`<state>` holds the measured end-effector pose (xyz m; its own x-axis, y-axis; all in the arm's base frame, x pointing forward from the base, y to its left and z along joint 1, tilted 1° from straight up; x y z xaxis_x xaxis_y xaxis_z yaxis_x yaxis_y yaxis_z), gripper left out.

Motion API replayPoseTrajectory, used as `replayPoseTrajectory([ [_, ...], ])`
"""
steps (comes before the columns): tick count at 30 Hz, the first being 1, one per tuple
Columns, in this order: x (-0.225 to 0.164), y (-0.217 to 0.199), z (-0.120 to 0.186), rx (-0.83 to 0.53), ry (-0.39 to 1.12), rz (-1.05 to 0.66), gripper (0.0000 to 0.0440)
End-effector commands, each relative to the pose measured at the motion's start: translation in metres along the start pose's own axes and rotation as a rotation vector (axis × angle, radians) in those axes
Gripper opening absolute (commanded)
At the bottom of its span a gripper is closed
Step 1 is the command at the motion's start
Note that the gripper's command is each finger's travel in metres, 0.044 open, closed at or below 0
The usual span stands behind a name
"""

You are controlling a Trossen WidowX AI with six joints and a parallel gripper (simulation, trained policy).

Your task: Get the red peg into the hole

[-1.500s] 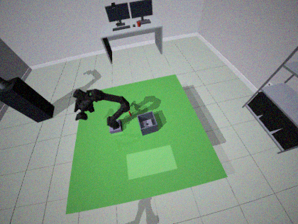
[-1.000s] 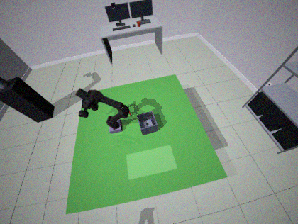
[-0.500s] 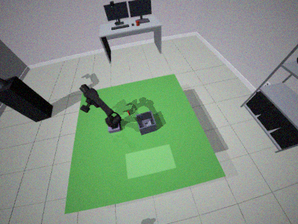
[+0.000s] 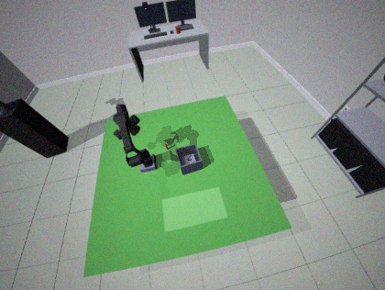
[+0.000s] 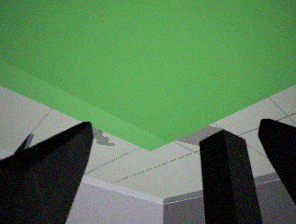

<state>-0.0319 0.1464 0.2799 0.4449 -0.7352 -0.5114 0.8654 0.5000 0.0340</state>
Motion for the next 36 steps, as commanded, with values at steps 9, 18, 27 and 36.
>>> replayPoseTrajectory([
  [9,0.029,0.052,0.001,0.155,-0.145,-0.120,0.0440],
  [18,0.055,0.081,0.008,0.214,-0.256,-0.177,0.0440],
  [27,0.081,0.100,0.011,0.204,-0.366,-0.215,0.0440],
  [36,0.106,0.114,0.005,0.142,-0.458,-0.250,0.0440],
])
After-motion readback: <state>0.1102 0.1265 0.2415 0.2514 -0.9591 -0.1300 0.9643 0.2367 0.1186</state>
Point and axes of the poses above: the point midway between the two fingers, 35 mm back from their tips, its own z axis back along the fingers, its own y axis across the jaws, x = y × z, the point moved 2 cm from there along z, back along the fingers, and after that the axes turned 5 degrees about -z, right-handed, at the moved point
